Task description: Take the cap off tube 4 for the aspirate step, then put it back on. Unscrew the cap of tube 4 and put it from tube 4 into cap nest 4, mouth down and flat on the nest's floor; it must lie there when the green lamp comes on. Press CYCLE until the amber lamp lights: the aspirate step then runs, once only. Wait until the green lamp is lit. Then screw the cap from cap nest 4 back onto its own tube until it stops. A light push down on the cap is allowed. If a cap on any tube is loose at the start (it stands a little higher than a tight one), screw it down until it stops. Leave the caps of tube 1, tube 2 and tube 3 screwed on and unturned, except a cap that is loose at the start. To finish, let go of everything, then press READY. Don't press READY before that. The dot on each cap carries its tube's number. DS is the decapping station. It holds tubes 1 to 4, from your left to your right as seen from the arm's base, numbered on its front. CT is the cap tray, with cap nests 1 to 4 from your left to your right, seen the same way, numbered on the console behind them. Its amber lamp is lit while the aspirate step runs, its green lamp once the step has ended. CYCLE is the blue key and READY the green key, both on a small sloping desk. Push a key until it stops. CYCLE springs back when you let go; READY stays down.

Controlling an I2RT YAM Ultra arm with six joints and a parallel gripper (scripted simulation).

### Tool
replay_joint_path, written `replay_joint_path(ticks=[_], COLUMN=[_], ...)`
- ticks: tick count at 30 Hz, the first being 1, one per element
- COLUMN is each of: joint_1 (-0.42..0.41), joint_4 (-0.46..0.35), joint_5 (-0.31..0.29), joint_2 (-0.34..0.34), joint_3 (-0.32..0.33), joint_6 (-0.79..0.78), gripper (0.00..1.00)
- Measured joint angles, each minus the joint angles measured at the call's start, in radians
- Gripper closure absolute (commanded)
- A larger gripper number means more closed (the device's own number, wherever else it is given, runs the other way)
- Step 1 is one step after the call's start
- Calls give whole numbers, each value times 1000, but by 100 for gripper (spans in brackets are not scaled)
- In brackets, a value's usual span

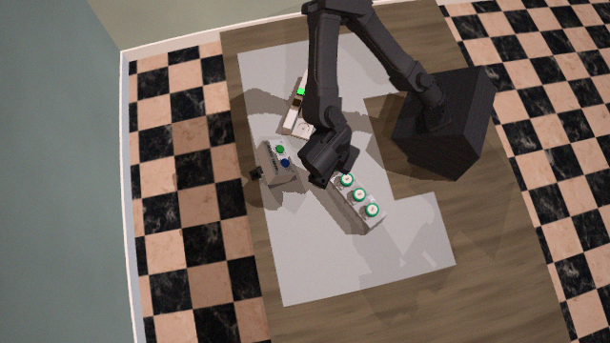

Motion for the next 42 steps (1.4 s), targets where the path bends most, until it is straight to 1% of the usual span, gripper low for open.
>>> replay_joint_path(ticks=[3,7,8,17,25,29,42], joint_1=[0,0,0,0,0,0,-1], joint_4=[0,0,0,0,0,0,2], joint_5=[0,0,0,2,2,2,2], joint_2=[0,0,0,0,0,0,0], joint_3=[0,0,0,0,0,0,0], joint_6=[-92,-150,-158,-185,-174,-97,258], gripper=[51,51,100,100,100,100,100])
